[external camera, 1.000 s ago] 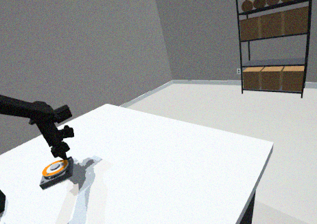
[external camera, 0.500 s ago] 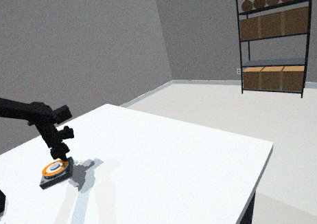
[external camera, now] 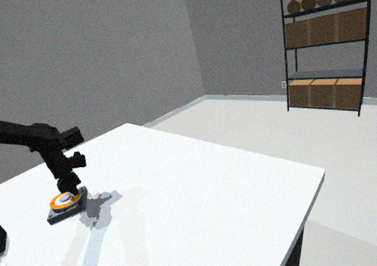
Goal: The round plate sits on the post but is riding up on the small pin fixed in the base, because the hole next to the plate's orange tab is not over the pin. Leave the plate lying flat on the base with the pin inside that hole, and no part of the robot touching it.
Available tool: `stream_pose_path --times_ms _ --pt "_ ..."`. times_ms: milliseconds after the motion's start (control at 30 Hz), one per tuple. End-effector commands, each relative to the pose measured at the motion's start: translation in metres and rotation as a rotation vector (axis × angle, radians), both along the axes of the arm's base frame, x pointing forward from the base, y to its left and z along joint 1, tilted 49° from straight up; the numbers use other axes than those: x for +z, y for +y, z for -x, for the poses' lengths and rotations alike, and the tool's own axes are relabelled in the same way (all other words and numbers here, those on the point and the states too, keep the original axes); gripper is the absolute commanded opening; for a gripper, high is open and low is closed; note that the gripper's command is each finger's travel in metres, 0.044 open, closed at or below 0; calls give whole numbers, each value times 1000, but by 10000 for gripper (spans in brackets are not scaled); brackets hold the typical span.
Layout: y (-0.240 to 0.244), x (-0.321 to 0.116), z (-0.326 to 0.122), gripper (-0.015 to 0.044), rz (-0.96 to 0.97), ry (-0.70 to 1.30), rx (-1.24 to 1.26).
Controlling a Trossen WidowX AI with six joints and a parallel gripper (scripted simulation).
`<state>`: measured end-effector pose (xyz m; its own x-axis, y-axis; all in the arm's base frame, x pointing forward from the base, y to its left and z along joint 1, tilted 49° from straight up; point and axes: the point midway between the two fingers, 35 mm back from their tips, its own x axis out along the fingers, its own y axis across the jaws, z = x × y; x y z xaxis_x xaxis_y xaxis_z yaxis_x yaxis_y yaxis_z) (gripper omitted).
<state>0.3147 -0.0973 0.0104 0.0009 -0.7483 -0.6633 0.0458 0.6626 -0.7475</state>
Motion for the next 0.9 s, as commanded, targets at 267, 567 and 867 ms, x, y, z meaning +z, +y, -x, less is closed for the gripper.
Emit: stream_pose_path --times_ms 267,567,867 --pt "-8 7 16 0 5 9 -5" --pt "-9 10 26 0 5 10 -5" --pt "-8 11 33 0 5 10 -5"
